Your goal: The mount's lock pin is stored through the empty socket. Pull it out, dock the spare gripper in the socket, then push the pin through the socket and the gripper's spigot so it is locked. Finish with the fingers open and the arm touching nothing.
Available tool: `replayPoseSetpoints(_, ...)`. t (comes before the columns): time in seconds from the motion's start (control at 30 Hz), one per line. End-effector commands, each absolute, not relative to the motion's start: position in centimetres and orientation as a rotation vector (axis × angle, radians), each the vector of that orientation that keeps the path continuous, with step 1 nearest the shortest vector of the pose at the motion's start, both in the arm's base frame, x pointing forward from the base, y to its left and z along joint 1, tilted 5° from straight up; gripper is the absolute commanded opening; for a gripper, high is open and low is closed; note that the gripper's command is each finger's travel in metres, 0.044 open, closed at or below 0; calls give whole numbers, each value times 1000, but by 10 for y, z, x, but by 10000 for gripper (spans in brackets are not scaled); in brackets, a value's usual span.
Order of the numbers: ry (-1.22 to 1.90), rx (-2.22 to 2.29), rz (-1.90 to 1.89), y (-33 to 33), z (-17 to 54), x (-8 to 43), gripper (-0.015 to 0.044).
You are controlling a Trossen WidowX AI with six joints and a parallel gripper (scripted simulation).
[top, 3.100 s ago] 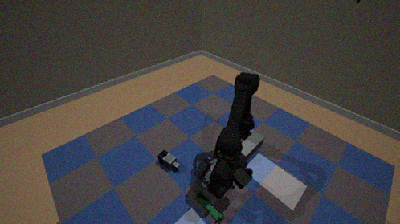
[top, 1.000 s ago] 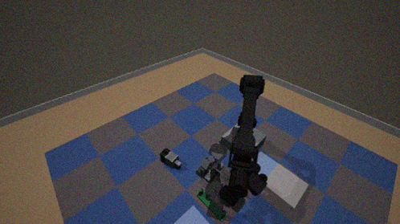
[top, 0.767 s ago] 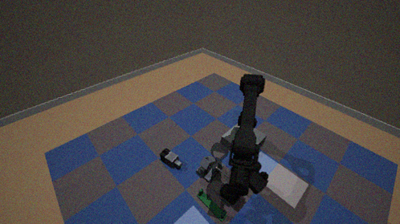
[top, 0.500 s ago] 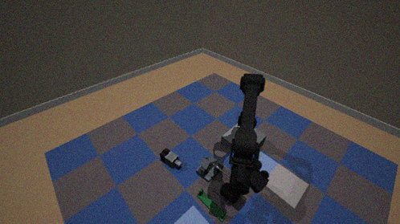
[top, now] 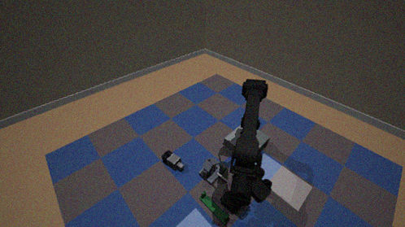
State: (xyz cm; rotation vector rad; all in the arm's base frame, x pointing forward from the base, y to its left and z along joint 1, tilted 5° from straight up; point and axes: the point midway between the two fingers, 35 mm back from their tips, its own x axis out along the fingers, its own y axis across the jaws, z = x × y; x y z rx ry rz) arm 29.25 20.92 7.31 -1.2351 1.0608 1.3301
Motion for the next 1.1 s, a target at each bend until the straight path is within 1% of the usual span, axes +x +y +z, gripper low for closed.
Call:
replayPoseSetpoints(0.0,1062,-1228,1322,216,77,305,0)
replayPoseSetpoints(0.77,1069,-1207,1296,246,83,363,0)
replayPoseSetpoints(1.07,1069,-1206,1294,248,76,367,0)
